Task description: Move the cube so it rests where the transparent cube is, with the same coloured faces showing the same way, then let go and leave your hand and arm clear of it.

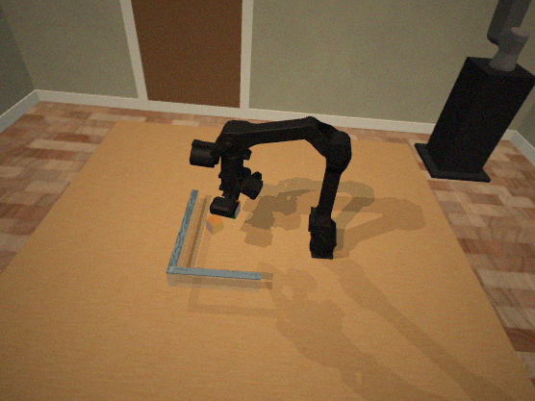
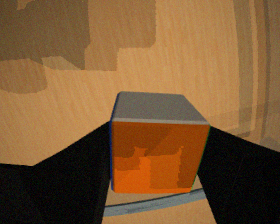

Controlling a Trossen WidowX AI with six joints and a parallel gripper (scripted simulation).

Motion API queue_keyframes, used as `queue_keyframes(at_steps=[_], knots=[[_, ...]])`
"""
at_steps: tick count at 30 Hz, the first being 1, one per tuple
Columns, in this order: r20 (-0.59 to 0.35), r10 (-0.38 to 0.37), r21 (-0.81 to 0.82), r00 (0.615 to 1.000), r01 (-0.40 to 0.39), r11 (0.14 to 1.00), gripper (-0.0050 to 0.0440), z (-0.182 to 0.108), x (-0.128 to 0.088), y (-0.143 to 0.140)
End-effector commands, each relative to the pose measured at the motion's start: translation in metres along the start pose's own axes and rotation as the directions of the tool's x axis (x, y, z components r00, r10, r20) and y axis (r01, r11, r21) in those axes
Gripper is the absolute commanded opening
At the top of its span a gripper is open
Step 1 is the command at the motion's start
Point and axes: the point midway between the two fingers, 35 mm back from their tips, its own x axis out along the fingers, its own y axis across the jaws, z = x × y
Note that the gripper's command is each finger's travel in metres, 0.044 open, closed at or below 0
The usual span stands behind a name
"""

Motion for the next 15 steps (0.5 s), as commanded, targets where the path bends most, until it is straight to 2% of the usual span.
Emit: queue_keyframes(at_steps=[1, 9, 15], knots=[[-0.026, 0.001, -0.001, 1.0, -0.001, 1.0, 0.0, 0.0061, -0.0377, 0.0008], [-0.026, 0.001, 0.01, 1.0, 0.0, 1.0, 0.0, 0.0062, -0.0386, 0.0008], [-0.026, 0.001, 0.169, 1.0, 0.004, 0.986, 0.0, 0.0032, -0.0372, 0.0012]])
